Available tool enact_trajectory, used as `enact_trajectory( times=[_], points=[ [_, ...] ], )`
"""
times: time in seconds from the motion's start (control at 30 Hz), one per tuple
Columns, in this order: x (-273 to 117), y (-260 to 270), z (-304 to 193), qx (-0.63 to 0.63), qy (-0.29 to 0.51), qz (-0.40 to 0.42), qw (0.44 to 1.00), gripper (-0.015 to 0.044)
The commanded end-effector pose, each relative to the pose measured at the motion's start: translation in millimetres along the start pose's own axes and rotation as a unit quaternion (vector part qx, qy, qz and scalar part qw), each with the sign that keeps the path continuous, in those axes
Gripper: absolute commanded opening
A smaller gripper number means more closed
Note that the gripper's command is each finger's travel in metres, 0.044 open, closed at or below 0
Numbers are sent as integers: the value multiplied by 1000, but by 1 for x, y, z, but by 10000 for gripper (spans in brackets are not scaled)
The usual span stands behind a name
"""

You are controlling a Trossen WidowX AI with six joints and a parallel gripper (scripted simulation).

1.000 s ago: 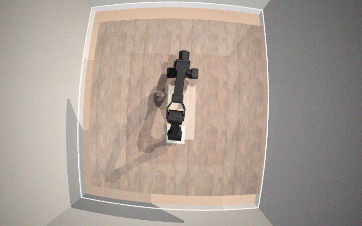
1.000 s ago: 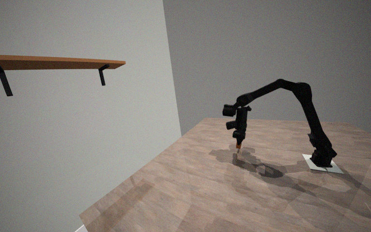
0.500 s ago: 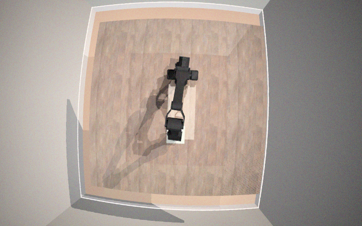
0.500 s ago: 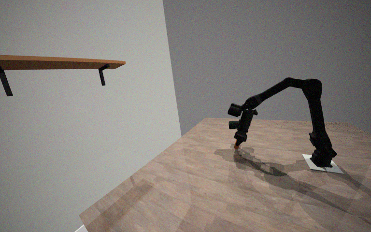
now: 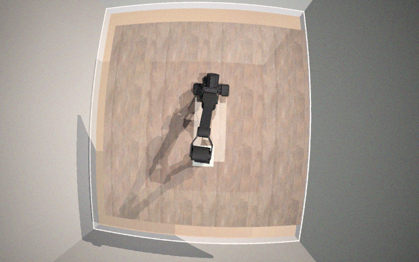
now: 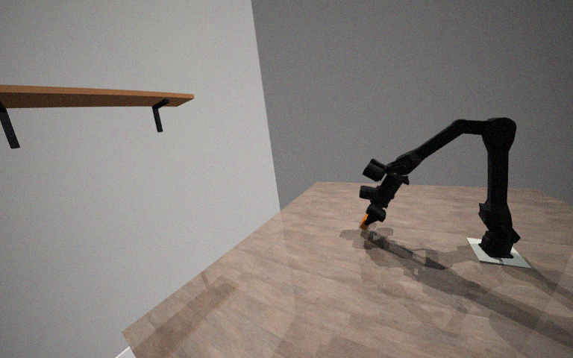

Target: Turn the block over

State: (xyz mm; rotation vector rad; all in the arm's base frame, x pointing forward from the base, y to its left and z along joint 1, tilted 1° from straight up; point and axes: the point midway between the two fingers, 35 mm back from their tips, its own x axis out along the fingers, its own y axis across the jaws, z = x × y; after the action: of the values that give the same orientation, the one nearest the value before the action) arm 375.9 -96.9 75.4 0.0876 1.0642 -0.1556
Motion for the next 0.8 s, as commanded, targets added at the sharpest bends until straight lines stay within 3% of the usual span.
enact_trajectory(
  times=[0.0,0.23,0.77],
  points=[
    [-2,0,-3,-1,-27,1,1000,0],
    [-3,1,-5,-2,-52,1,999,0],
    [34,-1,-4,1,-165,1,986,0]
  ],
)
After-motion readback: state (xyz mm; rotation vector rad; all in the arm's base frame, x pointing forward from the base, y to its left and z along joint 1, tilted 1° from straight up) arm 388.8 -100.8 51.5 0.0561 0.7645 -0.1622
